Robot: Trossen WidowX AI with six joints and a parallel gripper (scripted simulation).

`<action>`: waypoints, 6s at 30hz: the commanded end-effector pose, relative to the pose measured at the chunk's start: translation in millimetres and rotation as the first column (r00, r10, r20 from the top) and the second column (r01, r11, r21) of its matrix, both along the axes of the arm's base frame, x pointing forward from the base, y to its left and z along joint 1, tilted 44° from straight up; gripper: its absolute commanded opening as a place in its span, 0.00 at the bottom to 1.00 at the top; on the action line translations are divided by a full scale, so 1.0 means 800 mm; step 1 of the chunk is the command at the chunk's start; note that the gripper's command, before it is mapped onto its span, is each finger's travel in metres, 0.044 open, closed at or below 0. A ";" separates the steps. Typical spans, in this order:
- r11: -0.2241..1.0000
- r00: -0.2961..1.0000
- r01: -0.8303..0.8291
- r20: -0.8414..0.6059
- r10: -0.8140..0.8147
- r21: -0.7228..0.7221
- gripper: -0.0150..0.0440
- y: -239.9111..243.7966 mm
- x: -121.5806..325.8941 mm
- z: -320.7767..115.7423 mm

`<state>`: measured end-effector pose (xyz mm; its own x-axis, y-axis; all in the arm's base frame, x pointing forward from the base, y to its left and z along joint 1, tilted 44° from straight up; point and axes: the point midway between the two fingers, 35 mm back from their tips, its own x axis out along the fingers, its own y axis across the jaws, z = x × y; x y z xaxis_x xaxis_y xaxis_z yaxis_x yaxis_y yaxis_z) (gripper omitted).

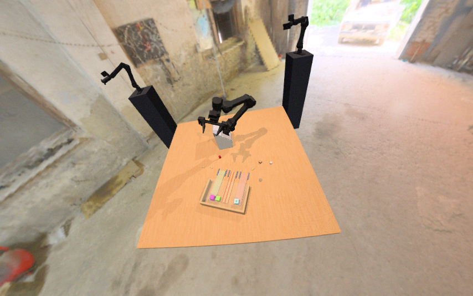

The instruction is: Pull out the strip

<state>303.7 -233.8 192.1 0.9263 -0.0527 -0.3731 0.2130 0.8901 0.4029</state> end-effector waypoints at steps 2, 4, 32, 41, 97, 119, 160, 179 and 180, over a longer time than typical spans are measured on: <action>0.982 0.992 -0.119 -0.026 0.125 0.149 0.93 0.071 0.026 -0.075; 0.963 0.983 -0.166 -0.040 0.179 0.211 0.93 0.106 0.030 -0.106; 0.868 0.928 -0.279 -0.117 0.354 0.410 0.80 0.213 0.030 -0.182; 0.765 0.786 -0.274 -0.322 0.527 0.583 0.40 0.267 0.105 -0.187; 0.677 0.361 -0.123 -0.602 0.712 0.726 0.25 0.456 0.141 -0.223; 0.675 0.360 -0.123 -0.601 0.713 0.727 0.25 0.469 0.139 -0.237; 0.675 0.360 -0.123 -0.601 0.713 0.727 0.25 0.472 0.139 -0.240; 0.675 0.361 -0.123 -0.601 0.713 0.727 0.25 0.473 0.140 -0.242; 0.675 0.361 -0.123 -0.601 0.713 0.727 0.25 0.474 0.140 -0.242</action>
